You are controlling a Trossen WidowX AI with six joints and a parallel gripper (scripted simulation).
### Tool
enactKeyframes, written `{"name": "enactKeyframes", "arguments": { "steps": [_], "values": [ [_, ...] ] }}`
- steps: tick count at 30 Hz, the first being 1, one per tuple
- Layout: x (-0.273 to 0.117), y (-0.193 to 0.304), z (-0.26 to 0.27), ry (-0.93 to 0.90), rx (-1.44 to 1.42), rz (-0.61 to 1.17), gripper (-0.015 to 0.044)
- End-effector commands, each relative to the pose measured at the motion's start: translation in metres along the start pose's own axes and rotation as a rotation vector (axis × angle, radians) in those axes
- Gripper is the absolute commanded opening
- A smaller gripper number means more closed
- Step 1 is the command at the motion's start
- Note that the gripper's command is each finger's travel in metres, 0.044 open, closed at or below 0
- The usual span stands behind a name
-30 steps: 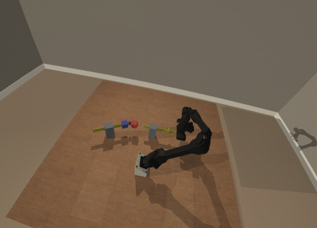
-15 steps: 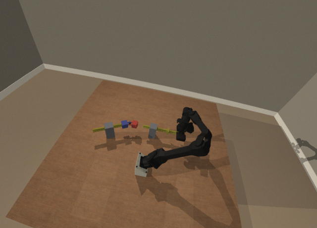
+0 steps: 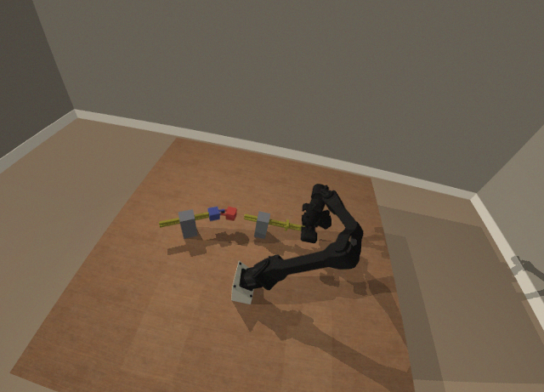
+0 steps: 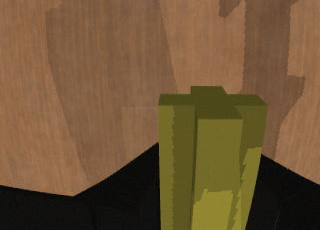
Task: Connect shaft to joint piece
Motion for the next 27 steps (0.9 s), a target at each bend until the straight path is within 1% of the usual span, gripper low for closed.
{"name": "enactKeyframes", "arguments": {
  "steps": [1, 27],
  "values": [
    [0.000, 0.006, -0.001, -0.012, 0.003, 0.000, 0.0000],
    [0.001, 0.044, -0.007, -0.021, 0.002, 0.003, 0.0000]
  ]
}}
Point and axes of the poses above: the point midway between the two fingers, 35 mm back from their tips, its own x axis out along the fingers, its own z axis across the jaws, y = z × x, the point moved 1 cm from there along -x, back along the fingers, and after that the axes turned 9 degrees about x, right-handed, at the moved point
